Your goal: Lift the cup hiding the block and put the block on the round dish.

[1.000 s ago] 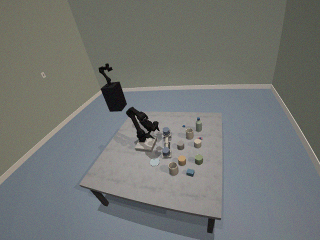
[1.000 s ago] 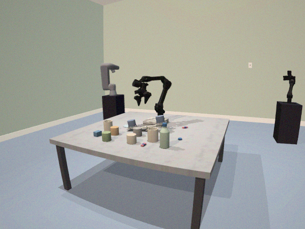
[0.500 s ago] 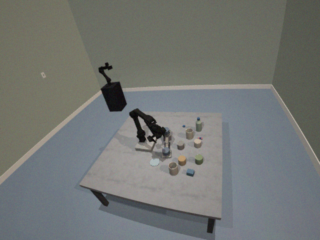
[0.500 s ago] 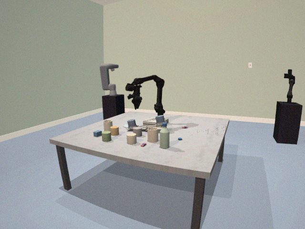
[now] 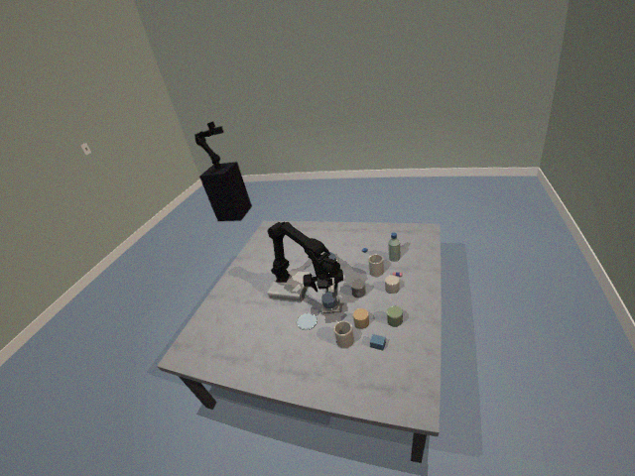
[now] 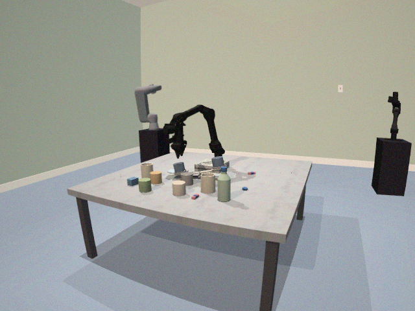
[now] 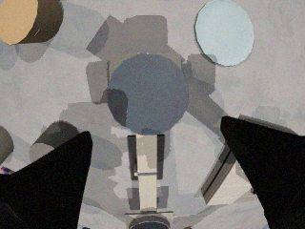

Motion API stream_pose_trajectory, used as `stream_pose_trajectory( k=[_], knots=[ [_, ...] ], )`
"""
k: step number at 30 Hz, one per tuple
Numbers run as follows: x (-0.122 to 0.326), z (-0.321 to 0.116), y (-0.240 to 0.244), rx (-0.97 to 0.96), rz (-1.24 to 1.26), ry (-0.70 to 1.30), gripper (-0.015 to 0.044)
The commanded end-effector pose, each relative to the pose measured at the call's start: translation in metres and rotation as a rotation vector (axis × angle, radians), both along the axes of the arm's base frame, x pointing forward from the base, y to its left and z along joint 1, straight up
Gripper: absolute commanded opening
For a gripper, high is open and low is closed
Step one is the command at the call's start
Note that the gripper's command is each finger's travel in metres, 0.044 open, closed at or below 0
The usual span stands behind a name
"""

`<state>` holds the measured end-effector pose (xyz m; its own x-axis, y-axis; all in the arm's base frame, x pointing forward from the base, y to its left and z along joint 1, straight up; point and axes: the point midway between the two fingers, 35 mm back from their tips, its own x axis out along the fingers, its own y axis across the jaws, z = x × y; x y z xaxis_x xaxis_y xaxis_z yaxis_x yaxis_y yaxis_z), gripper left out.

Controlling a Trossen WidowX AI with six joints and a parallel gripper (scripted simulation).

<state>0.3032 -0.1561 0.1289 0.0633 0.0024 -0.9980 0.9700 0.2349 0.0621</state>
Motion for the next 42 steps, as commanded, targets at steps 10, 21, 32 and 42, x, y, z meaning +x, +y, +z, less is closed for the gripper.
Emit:
stream_pose_trajectory(
  k=[10,21,32,42],
  knots=[
    [0.007,-0.022,-0.004,-0.015,-0.067,0.03,0.044],
    [0.008,-0.034,-0.005,-0.015,-0.067,0.03,0.044],
    [0.009,-0.052,-0.005,-0.015,-0.067,0.03,0.044],
    [0.009,-0.068,-0.005,-0.015,-0.067,0.03,0.044]
  ],
)
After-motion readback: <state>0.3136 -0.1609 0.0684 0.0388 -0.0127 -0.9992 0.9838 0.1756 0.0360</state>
